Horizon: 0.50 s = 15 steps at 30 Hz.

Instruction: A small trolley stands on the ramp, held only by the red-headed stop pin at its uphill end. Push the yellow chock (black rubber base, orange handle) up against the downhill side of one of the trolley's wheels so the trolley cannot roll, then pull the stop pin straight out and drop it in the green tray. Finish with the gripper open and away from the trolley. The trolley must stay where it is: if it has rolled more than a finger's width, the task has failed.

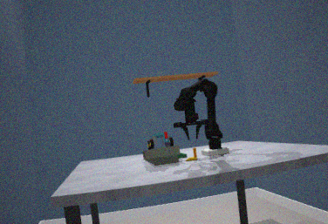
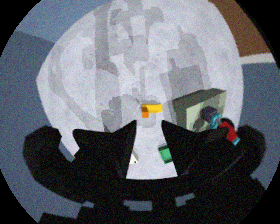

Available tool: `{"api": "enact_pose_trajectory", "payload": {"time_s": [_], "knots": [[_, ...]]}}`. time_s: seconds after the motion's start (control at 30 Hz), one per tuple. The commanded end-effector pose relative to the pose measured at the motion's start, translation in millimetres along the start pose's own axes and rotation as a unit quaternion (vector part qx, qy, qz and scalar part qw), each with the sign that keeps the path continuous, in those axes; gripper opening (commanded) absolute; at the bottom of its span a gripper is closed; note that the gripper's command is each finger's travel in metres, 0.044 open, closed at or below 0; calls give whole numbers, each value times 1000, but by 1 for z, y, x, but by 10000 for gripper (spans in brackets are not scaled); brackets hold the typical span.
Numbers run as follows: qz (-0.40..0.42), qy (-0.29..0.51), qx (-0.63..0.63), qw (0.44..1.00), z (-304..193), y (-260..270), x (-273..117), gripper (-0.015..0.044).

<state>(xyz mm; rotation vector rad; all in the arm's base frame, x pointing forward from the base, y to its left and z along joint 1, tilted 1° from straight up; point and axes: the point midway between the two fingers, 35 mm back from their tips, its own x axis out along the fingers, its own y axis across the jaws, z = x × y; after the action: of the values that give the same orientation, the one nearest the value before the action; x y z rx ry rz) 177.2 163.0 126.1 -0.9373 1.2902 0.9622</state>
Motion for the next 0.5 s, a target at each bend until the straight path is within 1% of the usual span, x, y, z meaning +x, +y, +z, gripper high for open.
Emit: {"api": "enact_pose_trajectory", "payload": {"time_s": [0.0,0.2,0.47], "knots": [[6,7,-2,1000,-2,1,16,190],[6,7,-2,1000,-4,2,29,190],[6,7,-2,1000,-4,2,36,190]]}}
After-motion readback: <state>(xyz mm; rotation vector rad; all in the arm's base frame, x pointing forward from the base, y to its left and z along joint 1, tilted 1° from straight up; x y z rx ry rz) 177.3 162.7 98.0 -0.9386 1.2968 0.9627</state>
